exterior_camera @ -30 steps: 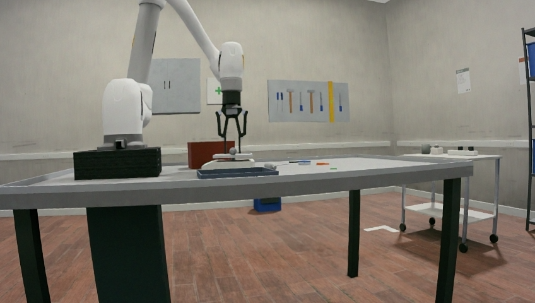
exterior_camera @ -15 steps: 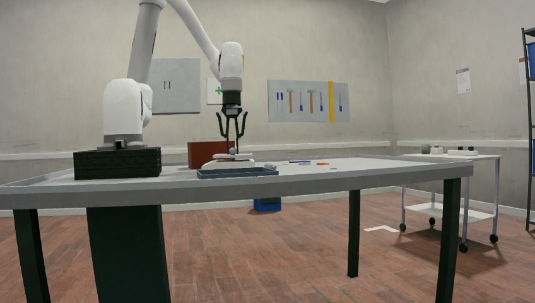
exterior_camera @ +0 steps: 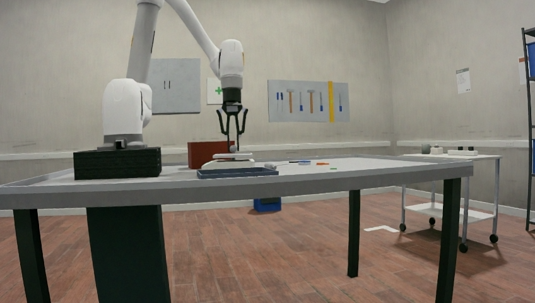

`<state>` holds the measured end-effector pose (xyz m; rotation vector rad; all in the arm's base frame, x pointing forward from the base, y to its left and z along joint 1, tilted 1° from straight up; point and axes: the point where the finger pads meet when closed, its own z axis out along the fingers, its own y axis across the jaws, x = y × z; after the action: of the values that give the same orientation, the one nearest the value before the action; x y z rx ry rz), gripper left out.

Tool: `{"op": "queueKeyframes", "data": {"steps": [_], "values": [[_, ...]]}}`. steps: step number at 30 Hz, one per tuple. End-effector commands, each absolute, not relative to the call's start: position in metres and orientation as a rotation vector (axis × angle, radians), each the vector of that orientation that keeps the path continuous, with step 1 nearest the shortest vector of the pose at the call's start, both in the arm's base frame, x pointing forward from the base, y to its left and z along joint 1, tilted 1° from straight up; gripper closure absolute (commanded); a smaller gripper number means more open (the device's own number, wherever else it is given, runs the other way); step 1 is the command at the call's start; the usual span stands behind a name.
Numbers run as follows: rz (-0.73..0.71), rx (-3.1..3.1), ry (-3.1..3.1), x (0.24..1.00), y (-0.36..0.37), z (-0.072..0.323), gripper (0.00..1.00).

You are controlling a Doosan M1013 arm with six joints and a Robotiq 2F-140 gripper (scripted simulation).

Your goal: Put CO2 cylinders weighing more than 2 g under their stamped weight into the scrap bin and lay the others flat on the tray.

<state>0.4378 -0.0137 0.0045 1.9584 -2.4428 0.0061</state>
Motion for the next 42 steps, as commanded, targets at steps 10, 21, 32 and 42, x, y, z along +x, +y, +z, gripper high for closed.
{"op": "queueKeyframes", "data": {"steps": [10, 21, 32, 42], "values": [[0.003, 1.957, -2.444, 0.438, -0.012, 0.071, 0.90], [0.003, 1.958, -2.443, 0.438, -0.012, 0.103, 0.90], [-0.003, 1.951, -2.444, 0.436, -0.003, 0.101, 0.90], [0.004, 1.954, -2.438, 0.418, 0.134, 0.100, 0.90]]}}
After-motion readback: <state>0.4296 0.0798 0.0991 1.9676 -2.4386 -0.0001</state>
